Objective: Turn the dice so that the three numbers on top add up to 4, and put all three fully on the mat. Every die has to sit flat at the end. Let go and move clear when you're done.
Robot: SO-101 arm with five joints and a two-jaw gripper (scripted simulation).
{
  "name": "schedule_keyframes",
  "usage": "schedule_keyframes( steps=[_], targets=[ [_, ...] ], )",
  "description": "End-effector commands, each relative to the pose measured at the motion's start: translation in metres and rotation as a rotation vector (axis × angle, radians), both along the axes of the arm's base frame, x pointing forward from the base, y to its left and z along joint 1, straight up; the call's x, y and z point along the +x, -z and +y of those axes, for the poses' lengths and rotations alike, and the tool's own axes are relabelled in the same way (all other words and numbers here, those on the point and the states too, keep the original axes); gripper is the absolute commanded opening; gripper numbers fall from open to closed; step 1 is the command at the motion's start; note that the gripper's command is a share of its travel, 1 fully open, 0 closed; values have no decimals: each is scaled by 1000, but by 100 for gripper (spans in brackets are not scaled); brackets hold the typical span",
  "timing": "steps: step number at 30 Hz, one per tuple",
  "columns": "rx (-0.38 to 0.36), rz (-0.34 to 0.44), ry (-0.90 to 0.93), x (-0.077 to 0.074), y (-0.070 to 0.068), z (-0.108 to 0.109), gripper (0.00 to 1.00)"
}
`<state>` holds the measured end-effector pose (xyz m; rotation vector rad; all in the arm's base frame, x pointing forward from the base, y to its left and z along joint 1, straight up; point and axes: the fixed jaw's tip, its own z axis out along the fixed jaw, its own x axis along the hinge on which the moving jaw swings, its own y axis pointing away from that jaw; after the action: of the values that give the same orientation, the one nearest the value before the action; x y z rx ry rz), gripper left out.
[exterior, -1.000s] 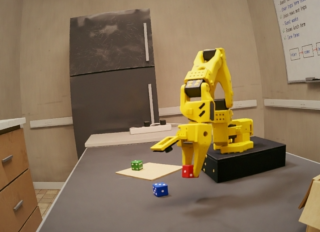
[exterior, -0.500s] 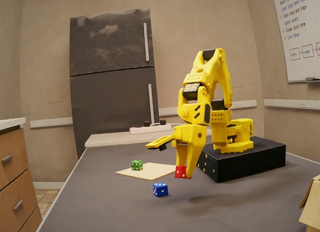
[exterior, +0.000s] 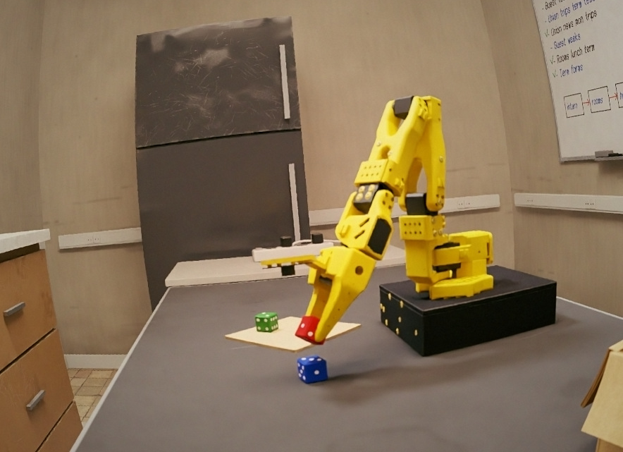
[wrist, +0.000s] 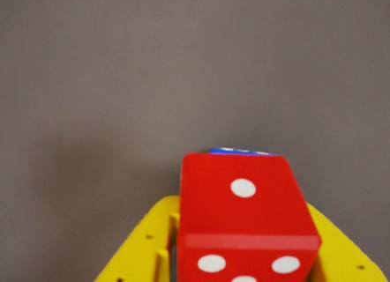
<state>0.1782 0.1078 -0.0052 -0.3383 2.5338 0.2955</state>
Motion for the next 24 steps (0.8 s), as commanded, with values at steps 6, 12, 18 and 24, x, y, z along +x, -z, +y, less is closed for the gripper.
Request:
schedule_keyframes(
  steps=[6,12,18,24],
  targets=[
    [25,-133,19,8,-6,-12,0],
    [26,-136,21,9,-6,-12,0],
    [30,-167,35,15,-6,-14,0],
    [36,-227,64,27,-5,-20,0]
  ],
)
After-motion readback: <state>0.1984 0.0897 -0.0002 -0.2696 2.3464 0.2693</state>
